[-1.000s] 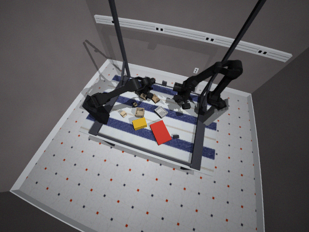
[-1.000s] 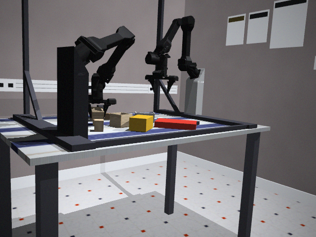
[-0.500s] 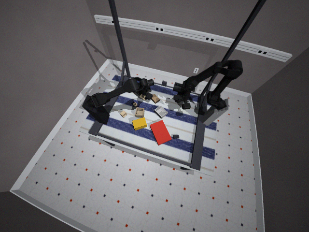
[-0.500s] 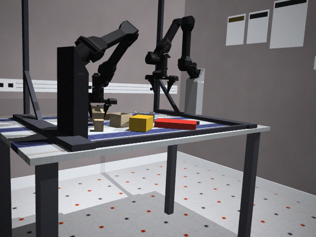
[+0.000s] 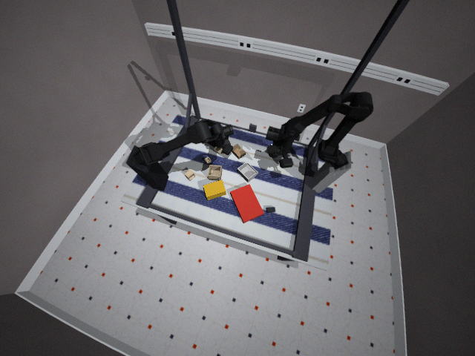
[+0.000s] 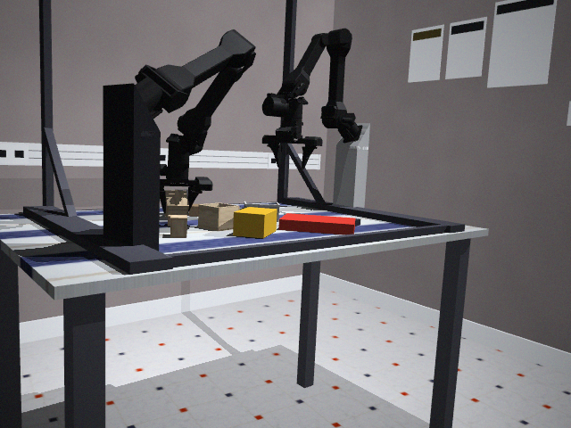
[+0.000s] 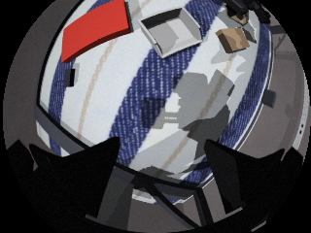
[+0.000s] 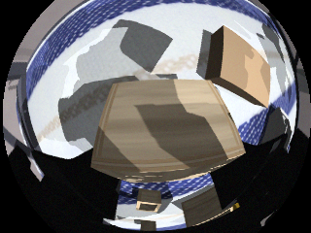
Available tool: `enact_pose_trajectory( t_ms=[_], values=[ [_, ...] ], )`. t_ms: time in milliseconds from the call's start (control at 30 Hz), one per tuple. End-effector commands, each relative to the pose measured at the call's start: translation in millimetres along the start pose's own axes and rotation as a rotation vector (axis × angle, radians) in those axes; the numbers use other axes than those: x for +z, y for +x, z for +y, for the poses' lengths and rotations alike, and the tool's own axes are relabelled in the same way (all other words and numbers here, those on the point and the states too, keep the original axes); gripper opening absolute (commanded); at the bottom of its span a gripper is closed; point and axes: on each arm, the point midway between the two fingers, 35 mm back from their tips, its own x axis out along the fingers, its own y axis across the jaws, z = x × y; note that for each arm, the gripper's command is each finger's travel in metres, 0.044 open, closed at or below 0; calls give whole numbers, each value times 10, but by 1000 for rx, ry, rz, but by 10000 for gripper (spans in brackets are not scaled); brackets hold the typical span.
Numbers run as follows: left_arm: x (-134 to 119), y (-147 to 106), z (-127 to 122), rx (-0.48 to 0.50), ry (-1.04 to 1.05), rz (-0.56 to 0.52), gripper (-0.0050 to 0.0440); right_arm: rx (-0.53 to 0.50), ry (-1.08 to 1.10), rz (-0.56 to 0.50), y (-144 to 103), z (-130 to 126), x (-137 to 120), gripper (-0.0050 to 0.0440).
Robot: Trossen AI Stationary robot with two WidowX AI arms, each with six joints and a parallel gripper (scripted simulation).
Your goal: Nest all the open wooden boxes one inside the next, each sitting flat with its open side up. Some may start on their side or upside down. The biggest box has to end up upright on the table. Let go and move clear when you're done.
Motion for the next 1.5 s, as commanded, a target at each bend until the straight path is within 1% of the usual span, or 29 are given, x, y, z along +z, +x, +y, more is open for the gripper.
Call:
enact_pose_trajectory(
  t_ms=[0,67,233,367,467,633,767,900,1033,1133,1200,1300,1467],
  values=[
    [45,-40,-27,-11,-3,-21,400,-13,11,-97,-76,-83,15,-50],
    [45,-40,-27,-11,-3,-21,400,-15,10,-123,-82,-84,2,-50],
    [45,-40,-27,-11,-3,-21,400,-14,10,-142,-79,-83,-6,-50],
    [45,-40,-27,-11,-3,-21,400,-16,8,-240,-78,-80,-53,-50],
    [45,-40,-27,-11,-3,-21,400,-10,2,-254,-50,-46,-83,-50],
    [45,-40,-27,-11,-3,-21,400,-2,-3,-365,-14,-6,-163,-50],
    [45,-40,-27,-11,-3,-21,400,-3,-3,-376,-14,-9,-165,-50],
    [45,-40,-27,-11,-3,-21,400,-2,-3,-480,2,-6,-214,-50],
    [45,-40,-27,-11,-3,-21,400,-3,-3,-523,7,-8,-231,-50],
    [45,-40,-27,-11,-3,-21,400,-3,-3,-610,22,-5,-271,-50],
    [45,-40,-27,-11,-3,-21,400,-2,-1,-632,21,-5,-283,-50],
    [45,-40,-27,-11,-3,-21,400,-1,0,-636,23,-3,-286,-50],
    [45,-40,-27,-11,-3,-21,400,1,4,-756,49,0,-337,-50]
  ],
)
